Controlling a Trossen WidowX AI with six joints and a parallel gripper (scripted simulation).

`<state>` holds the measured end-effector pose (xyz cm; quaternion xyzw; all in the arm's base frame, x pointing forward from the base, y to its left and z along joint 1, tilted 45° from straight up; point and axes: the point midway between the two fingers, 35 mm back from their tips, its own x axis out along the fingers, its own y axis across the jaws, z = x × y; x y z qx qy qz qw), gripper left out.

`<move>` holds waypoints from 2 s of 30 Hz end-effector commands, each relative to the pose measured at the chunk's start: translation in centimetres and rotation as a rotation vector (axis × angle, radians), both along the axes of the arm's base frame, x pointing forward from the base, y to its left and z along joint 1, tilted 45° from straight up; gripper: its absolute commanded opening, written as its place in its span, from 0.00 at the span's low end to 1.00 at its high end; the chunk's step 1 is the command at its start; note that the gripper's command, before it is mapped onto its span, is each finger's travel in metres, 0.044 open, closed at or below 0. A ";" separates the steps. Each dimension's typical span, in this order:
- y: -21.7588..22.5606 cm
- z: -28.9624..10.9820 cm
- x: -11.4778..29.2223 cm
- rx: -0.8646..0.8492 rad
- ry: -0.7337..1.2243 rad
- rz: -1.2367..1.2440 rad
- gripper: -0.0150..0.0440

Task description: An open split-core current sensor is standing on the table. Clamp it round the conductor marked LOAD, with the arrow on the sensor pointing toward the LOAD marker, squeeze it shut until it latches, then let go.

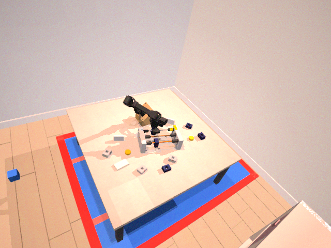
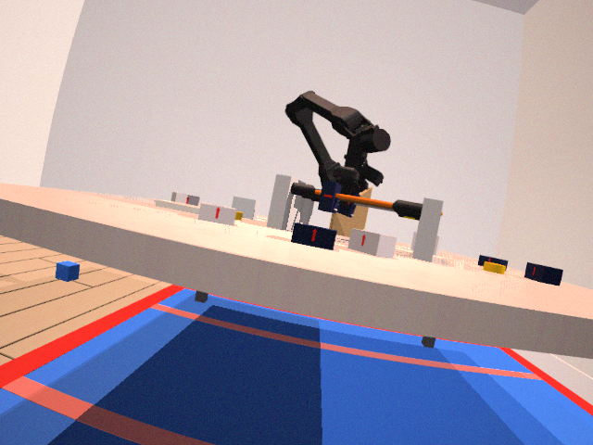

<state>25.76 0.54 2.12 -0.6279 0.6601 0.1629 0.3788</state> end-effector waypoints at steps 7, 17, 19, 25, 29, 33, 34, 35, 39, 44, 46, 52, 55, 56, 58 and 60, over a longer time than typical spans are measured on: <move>-0.1 -0.1 0.1 0.003 -0.003 0.001 0.39; -0.1 -0.1 0.1 0.003 -0.003 0.001 0.70; -0.1 -0.1 0.1 0.003 -0.003 0.001 0.70; -0.1 -0.1 0.1 0.003 -0.003 0.001 0.70; -0.1 -0.1 0.1 0.003 -0.003 0.001 0.70; -0.1 -0.1 0.1 0.003 -0.003 0.001 0.70; -0.1 -0.1 0.1 0.003 -0.003 0.001 0.70; -0.1 -0.1 0.1 0.003 -0.003 0.001 0.70; -0.1 -0.1 0.1 0.003 -0.003 0.001 0.70; -0.1 -0.1 0.1 0.003 -0.003 0.001 0.70; -0.1 -0.1 0.1 0.003 -0.003 0.001 0.70; -0.1 -0.1 0.1 0.003 -0.003 0.001 0.92; -0.1 -0.1 0.1 0.003 -0.003 0.001 1.00; -0.1 -0.1 0.1 0.003 -0.003 0.001 1.00; -0.1 -0.1 0.1 0.003 -0.003 0.001 1.00; -0.1 -0.1 0.1 0.003 -0.003 0.001 1.00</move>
